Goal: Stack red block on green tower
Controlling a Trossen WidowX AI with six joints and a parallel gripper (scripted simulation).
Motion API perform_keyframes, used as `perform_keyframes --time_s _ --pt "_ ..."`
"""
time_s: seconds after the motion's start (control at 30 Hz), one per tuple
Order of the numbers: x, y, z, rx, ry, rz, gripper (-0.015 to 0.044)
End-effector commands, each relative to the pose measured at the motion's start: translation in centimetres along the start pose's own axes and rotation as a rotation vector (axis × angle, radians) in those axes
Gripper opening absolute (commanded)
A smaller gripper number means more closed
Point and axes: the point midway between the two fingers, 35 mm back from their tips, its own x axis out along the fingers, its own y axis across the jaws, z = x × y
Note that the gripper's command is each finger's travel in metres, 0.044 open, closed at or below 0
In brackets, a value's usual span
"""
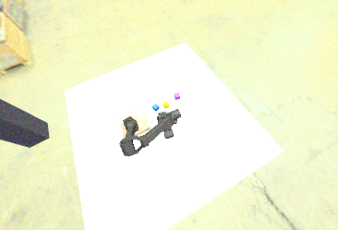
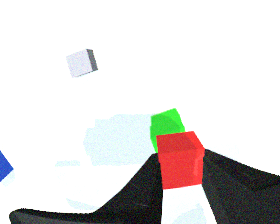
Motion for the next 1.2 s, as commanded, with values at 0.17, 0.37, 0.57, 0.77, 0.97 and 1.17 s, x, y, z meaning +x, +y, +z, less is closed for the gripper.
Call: perform_keyframes --time_s 0.17,0.37,0.57,0.77,0.97,1.17 --pt "0.63 0.03 -0.07 -0.007 0.0 -0.003 0.0" --pt "0.63 0.03 -0.07 -0.007 0.0 -0.003 0.0" --pt "0.68 0.03 -0.07 -0.007 0.0 -0.003 0.0" --pt "0.7 0.03 -0.07 -0.007 0.0 -0.003 0.0" --pt "0.61 0.04 -0.13 -0.008 0.003 -0.002 0.0026" --pt "0.61 0.04 -0.13 -0.008 0.003 -0.002 0.0184"
